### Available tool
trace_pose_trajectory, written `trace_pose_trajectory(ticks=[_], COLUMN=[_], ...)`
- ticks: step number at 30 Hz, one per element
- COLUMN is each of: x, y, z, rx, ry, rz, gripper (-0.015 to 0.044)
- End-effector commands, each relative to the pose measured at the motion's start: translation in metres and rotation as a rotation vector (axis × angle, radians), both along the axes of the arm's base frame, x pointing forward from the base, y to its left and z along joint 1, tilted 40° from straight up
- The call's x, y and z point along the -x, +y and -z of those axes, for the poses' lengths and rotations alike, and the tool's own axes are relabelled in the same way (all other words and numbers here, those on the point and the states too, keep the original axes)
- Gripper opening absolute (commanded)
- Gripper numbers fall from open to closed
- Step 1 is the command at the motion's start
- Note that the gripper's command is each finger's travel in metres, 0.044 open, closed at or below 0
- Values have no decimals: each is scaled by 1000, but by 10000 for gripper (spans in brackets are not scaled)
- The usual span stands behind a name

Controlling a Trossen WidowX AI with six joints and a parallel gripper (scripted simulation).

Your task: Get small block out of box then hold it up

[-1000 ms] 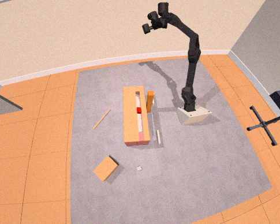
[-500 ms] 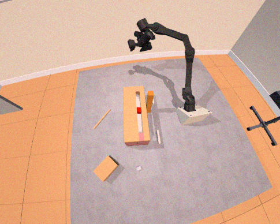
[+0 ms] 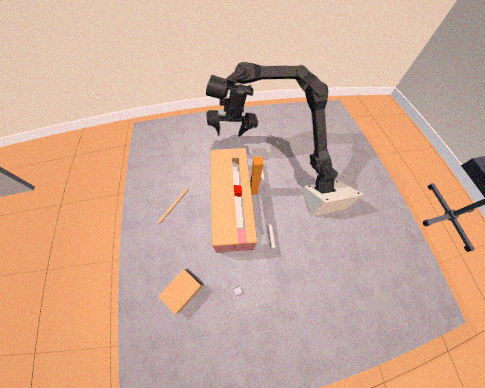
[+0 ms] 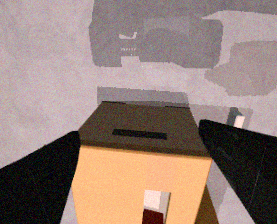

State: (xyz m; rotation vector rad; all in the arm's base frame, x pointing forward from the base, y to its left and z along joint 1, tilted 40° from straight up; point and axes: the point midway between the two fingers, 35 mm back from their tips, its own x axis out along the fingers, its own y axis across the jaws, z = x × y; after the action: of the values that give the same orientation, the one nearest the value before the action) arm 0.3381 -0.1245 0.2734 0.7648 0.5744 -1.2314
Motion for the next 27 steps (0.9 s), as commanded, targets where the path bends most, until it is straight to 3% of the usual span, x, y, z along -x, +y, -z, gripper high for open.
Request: trace_pose_trajectory(ticks=[1, 5, 27], x=[12, 31, 27], y=[43, 79, 96], z=[44, 75, 90], rx=[-23, 18, 16], ry=[65, 108, 110], rz=[111, 206, 208], gripper=[400, 400, 400])
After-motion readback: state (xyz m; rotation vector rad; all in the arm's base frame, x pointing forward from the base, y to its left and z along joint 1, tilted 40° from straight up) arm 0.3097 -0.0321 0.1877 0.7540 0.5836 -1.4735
